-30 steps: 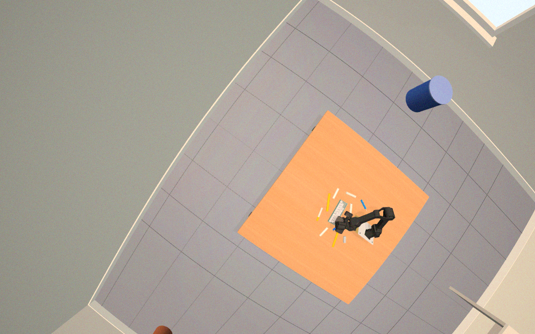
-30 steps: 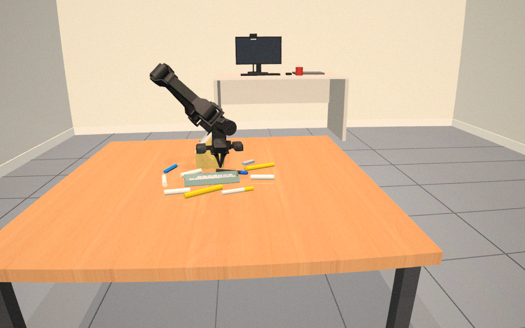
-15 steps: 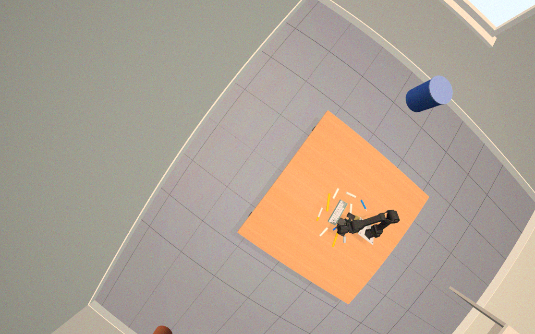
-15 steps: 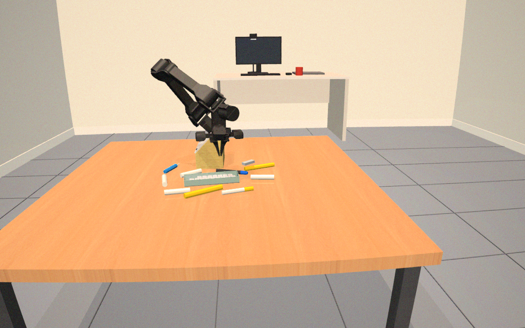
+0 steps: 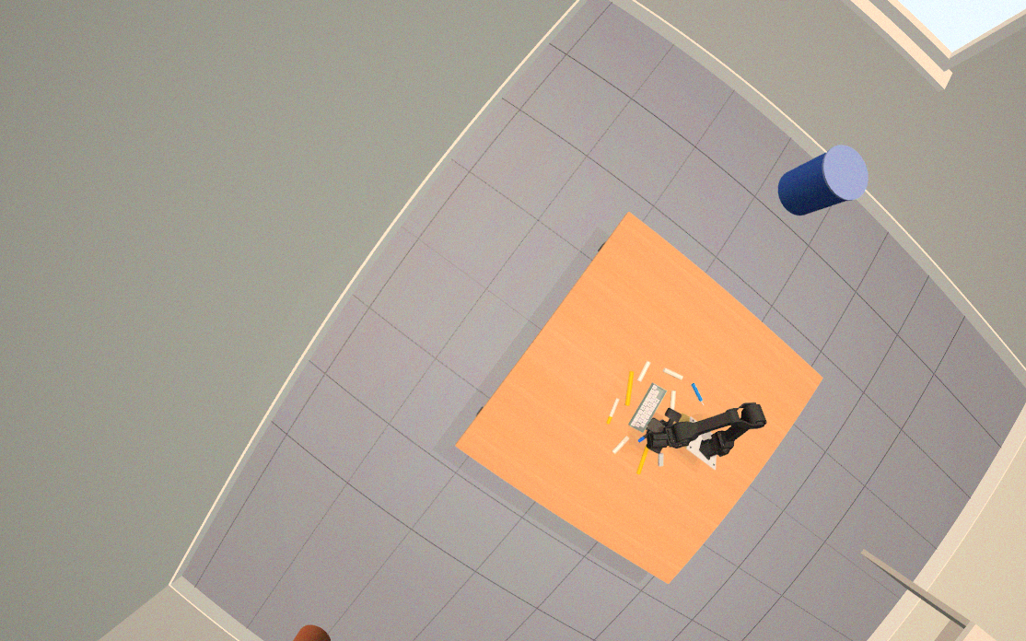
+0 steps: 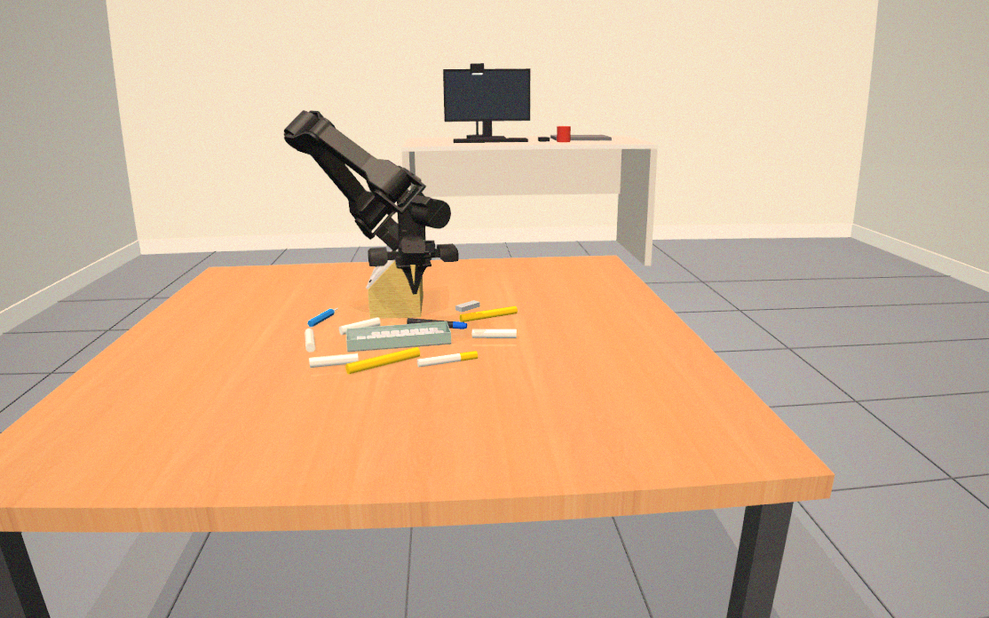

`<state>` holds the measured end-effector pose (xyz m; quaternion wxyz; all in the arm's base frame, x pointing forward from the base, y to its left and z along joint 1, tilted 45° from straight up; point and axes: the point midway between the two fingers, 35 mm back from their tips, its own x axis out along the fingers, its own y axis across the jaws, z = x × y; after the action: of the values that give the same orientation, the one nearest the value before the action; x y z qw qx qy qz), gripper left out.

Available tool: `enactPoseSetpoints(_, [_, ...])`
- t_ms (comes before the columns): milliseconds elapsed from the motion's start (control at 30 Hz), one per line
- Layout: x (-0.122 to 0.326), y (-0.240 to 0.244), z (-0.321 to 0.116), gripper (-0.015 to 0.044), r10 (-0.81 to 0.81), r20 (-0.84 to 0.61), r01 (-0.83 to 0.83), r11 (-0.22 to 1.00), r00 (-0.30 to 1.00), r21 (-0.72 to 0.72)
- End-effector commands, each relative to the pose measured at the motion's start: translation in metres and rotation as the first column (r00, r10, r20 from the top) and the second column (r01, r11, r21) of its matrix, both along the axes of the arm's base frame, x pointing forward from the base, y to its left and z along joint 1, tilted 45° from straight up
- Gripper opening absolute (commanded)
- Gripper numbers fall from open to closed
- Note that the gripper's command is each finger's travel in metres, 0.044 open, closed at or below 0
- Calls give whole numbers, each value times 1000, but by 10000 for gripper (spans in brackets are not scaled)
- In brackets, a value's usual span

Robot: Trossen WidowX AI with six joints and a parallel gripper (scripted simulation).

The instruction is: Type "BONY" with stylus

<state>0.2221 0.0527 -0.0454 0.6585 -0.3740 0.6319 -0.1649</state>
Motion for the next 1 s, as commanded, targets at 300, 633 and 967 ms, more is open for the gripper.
enactPoseSetpoints(300, [10, -58, 38, 150, -192, -15, 193, 981, 981, 17])
enactPoseSetpoints(633, [-25, -164, 105, 150, -502, -32, 503, 863, 864, 42])
enactPoseSetpoints(967, [-84, -208, 139, 150, -672, -37, 673, 738, 739, 51])
